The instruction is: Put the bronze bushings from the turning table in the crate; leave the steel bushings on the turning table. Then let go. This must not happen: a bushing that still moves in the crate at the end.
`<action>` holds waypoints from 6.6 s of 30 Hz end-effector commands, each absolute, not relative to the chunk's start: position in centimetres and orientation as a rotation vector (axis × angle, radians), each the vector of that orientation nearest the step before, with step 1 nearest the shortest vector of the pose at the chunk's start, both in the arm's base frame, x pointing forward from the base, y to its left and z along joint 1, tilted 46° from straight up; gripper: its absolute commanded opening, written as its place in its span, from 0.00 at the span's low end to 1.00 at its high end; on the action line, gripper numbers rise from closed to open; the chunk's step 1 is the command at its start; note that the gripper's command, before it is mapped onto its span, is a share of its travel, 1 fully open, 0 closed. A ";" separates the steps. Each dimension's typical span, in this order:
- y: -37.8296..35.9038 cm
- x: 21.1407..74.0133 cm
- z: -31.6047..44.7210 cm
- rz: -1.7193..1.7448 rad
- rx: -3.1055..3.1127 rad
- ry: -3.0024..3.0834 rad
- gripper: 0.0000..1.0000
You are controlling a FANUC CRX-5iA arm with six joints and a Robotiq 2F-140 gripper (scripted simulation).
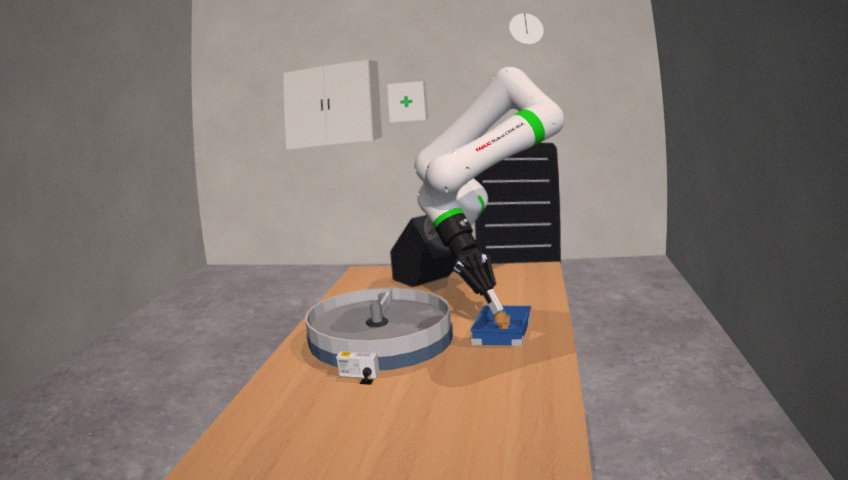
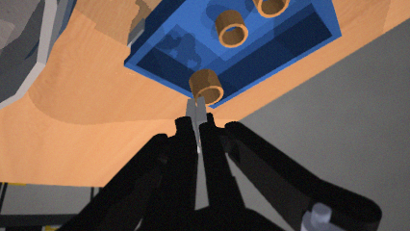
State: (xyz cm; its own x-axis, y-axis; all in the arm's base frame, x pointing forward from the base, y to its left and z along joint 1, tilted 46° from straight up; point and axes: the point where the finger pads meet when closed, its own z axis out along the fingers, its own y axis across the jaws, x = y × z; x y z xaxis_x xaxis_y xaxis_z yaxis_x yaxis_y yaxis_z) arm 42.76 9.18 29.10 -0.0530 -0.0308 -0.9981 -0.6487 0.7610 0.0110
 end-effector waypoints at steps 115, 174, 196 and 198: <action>11.2 45.2 26.1 0.548 -0.566 1.560 0.00; 11.4 45.4 25.8 0.548 -0.566 1.560 0.07; 11.4 45.4 25.8 0.548 -0.566 1.560 0.07; 11.4 45.4 25.8 0.548 -0.566 1.560 0.07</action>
State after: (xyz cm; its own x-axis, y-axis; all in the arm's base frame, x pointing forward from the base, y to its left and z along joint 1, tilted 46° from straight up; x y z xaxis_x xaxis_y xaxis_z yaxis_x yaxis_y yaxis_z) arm 45.43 11.41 25.78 -0.0530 -0.0308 -0.9981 -0.6487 0.7610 0.0109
